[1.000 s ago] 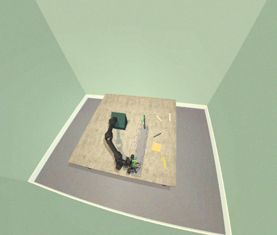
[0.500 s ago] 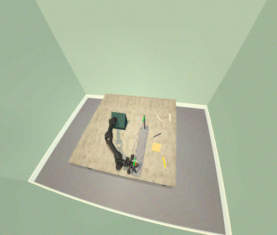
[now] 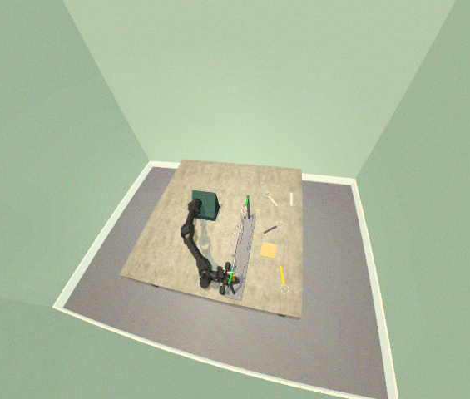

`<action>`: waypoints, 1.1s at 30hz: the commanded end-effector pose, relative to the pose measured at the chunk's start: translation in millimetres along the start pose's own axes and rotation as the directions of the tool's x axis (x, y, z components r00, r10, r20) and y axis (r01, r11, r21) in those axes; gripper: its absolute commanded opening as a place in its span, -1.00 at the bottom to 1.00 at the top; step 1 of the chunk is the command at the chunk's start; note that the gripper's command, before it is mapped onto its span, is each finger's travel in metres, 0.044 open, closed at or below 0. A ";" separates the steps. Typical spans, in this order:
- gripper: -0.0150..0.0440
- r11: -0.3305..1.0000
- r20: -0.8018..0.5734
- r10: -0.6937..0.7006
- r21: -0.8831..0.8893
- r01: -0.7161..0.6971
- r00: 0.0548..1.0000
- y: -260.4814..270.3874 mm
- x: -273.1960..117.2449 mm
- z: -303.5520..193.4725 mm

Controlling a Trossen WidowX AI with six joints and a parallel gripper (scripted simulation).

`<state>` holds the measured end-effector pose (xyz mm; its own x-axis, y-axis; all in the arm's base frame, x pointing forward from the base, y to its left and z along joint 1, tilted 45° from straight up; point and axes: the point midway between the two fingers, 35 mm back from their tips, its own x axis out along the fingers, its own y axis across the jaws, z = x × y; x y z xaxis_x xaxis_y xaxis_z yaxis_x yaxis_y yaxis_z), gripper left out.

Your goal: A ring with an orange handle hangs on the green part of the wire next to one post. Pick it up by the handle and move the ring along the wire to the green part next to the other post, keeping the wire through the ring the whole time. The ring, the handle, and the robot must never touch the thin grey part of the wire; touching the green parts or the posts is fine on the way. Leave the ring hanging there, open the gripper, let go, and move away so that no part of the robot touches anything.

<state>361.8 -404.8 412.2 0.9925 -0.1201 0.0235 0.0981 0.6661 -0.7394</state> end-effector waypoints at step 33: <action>-1.00 1.000 -0.020 -0.003 0.004 0.003 1.000 1.9 -3.1 12.3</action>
<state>361.7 -394.7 419.5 0.9921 -0.1241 0.0210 0.0994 0.6696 -0.7360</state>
